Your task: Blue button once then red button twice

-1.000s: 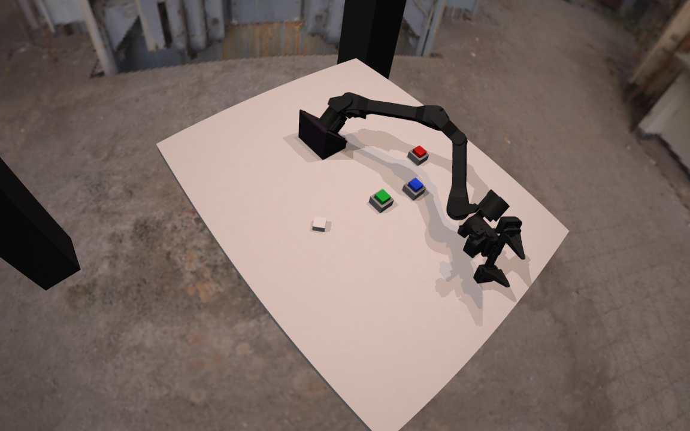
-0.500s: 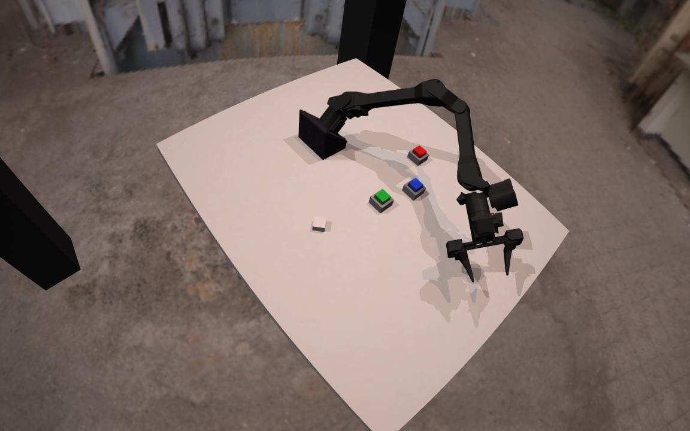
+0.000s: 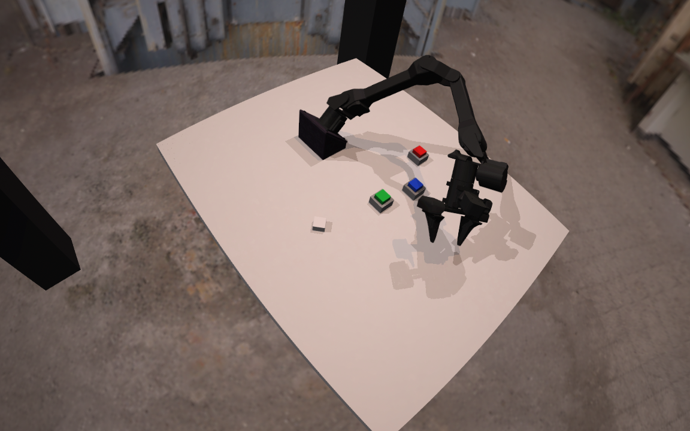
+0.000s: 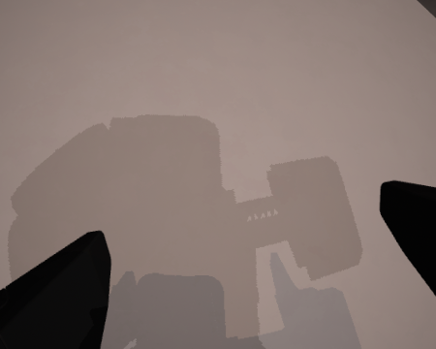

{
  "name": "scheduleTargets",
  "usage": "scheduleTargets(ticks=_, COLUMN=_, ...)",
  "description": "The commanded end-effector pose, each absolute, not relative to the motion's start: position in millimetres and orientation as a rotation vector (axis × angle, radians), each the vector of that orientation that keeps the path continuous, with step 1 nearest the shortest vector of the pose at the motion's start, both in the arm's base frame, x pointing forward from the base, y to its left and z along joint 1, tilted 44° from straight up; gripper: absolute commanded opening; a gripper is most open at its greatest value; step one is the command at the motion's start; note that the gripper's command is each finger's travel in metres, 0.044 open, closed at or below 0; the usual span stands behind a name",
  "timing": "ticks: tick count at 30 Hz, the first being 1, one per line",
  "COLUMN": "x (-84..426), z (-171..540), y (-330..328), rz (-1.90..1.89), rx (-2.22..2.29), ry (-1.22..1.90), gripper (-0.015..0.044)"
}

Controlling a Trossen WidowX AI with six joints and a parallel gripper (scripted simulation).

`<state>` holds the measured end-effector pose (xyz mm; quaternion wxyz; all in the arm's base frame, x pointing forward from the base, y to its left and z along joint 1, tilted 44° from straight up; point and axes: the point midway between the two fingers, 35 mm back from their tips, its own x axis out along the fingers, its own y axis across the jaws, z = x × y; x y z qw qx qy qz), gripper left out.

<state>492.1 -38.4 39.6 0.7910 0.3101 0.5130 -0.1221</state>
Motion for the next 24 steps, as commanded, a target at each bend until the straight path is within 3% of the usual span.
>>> scheduleTargets(ticks=1, x=419.0, z=60.9, y=-24.6, rz=0.035, rx=0.549, ry=1.347, gripper=0.04)
scheduleTargets(ticks=13, x=307.8, z=126.2, y=12.6, rz=0.599, rx=0.554, ry=1.488, gripper=0.04)
scheduleTargets(ticks=22, x=302.1, z=131.4, y=15.0, rz=0.632, rx=0.561, ry=1.484, gripper=0.04)
scheduleTargets(ticks=24, x=302.9, z=123.8, y=22.0, rz=0.632, rx=0.561, ry=1.484, gripper=0.0348)
